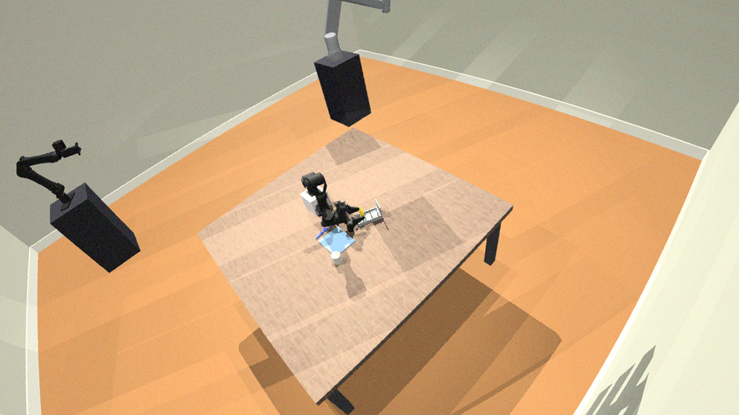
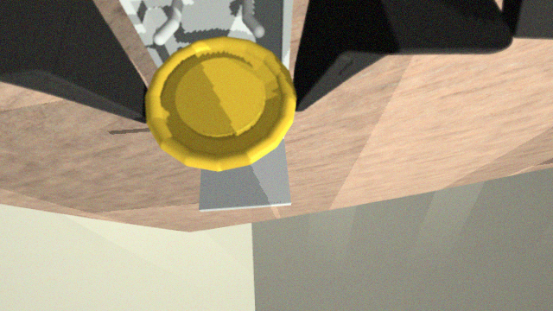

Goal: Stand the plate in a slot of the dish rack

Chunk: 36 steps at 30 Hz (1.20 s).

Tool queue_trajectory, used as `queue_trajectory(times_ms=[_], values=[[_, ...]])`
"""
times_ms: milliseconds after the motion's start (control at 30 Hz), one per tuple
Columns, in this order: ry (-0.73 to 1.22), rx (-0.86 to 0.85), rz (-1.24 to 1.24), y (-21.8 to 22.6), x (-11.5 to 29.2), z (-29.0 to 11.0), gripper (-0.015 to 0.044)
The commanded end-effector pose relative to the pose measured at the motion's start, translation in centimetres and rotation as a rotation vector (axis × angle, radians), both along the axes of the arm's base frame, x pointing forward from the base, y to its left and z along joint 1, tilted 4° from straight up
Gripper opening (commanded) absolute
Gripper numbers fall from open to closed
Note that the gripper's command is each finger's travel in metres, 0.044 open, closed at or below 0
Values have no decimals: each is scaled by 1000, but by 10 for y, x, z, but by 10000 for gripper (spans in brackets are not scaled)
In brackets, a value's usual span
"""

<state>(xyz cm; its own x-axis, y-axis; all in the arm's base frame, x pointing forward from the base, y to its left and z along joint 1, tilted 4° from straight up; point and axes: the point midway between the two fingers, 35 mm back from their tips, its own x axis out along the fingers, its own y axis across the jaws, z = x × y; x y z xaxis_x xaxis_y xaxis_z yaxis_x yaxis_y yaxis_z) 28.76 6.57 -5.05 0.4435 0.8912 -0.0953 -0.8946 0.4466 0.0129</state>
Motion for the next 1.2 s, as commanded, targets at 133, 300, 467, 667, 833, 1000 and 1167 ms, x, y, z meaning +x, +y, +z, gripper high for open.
queue_trajectory(times_ms=[133,300,467,667,833,1000,1167], values=[[3,1,0,0,0,1,0],[-1,0,0,0,0,0,79],[-1,0,0,0,0,0,210],[-1,0,0,0,0,0,368],[-1,0,0,0,0,0,400],[-6,7,-5,-2,3,16,400],[-22,34,-18,-6,8,70,400]])
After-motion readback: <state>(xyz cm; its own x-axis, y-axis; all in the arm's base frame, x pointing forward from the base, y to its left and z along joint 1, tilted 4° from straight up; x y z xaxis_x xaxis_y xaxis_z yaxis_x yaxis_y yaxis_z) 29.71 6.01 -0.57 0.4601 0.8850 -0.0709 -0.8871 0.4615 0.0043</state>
